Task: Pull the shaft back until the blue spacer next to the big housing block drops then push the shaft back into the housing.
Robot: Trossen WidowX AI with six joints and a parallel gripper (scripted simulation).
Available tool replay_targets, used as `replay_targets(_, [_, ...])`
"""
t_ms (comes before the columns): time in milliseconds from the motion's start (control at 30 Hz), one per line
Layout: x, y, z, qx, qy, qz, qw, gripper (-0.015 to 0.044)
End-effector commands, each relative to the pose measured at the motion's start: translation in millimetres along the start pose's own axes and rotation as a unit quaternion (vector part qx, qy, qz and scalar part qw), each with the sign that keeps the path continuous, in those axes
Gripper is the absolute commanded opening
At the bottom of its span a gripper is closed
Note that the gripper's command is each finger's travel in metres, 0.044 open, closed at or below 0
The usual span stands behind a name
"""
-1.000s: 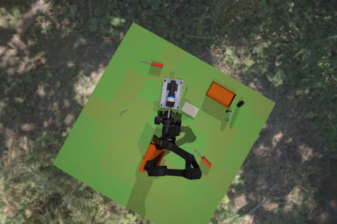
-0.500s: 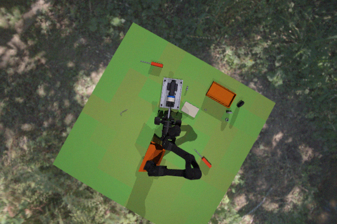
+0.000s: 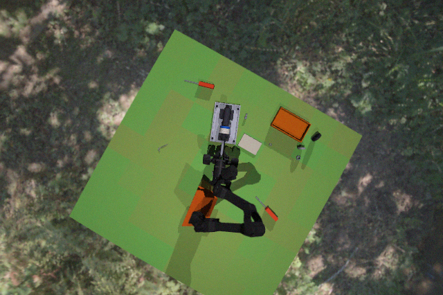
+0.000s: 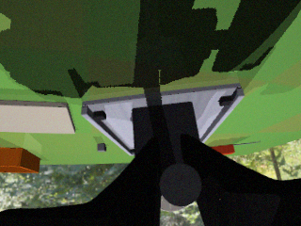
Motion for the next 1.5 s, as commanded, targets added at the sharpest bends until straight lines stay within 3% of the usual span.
replay_targets(0, [0.3, 0.8, 0.6, -0.001, 0.001, 0.001, 1.000, 0.0000])
replay_targets(1467, [-0.6, 4.1, 3.8, -0.001, 0.001, 0.001, 1.000, 0.0000])
Point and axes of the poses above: the point midway between the two fingers, 35 mm back from their tips, its own y axis back along the fingers, its own x axis across the jaws, z = x × y, the point moved 9 cm from there along y, back along the fingers, and after that the axes turned 15 degrees about y, right-handed, at the moved point
